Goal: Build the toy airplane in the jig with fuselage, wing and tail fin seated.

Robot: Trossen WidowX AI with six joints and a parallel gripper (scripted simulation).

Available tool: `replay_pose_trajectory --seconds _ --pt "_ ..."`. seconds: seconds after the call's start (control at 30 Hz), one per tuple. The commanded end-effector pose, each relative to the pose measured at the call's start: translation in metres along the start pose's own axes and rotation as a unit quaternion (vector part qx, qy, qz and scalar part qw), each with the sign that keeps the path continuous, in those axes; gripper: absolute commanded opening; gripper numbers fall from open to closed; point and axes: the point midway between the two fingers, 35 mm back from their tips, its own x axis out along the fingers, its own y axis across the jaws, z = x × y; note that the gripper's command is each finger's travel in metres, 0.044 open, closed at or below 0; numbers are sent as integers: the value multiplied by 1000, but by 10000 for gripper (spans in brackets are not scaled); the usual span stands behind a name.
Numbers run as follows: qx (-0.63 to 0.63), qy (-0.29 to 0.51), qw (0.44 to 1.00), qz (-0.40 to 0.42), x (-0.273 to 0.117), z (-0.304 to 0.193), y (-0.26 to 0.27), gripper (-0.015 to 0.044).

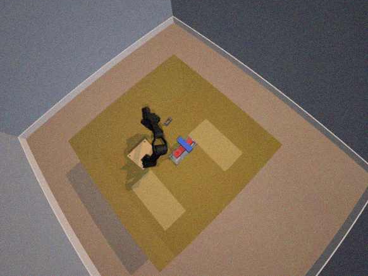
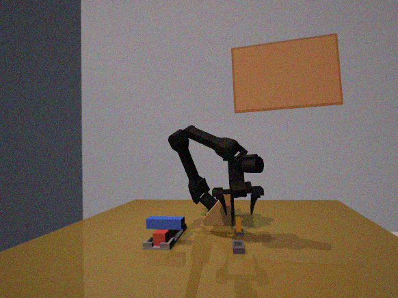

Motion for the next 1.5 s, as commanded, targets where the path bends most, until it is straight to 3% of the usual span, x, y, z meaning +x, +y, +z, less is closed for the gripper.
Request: replay_pose_trajectory --seconds 0.0,0.9,1.37,1.47 --pt "-3 3 1000 -6 9 -2 -2 440" --pt "-3 2 1000 -7 50 -3 -4 440" --pt "-3 2 1000 -7 50 -3 -4 72" --pt "-3 2 1000 -7 50 -3 -4 53"
